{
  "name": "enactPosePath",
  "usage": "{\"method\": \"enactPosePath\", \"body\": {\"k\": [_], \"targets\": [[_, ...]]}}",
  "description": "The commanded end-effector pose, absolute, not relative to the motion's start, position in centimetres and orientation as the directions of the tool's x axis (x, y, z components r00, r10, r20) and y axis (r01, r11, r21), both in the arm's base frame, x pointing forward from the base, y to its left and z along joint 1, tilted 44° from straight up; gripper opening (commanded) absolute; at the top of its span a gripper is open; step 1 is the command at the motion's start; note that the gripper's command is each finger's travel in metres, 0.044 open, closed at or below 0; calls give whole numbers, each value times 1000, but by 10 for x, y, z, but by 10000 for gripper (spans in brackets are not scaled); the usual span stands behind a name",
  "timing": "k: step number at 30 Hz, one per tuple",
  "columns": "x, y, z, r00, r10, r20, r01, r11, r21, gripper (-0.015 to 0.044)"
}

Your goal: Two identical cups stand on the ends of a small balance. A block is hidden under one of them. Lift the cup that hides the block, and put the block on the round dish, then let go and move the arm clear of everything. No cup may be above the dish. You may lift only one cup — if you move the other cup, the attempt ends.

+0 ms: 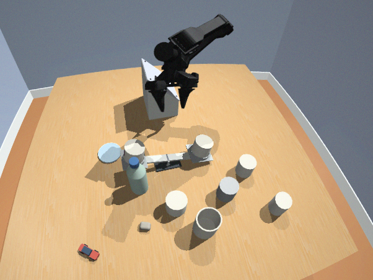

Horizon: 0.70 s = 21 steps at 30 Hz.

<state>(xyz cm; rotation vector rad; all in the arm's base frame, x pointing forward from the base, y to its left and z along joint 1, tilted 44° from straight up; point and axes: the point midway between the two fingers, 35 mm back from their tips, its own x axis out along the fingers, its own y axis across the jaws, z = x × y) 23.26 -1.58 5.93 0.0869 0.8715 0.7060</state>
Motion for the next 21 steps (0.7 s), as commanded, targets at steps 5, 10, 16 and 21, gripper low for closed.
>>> {"method": "enactPosePath", "body": {"k": [5, 10, 16, 21], "targets": [[214, -37, 48, 489, 625, -608, -364, 780, 509, 440], [203, -50, 44, 545, 625, -558, -252, 758, 602, 440], [194, -60, 42, 605, 613, -508, -155, 717, 679, 440], [195, -59, 42, 597, 619, -511, -142, 708, 692, 440]]}}
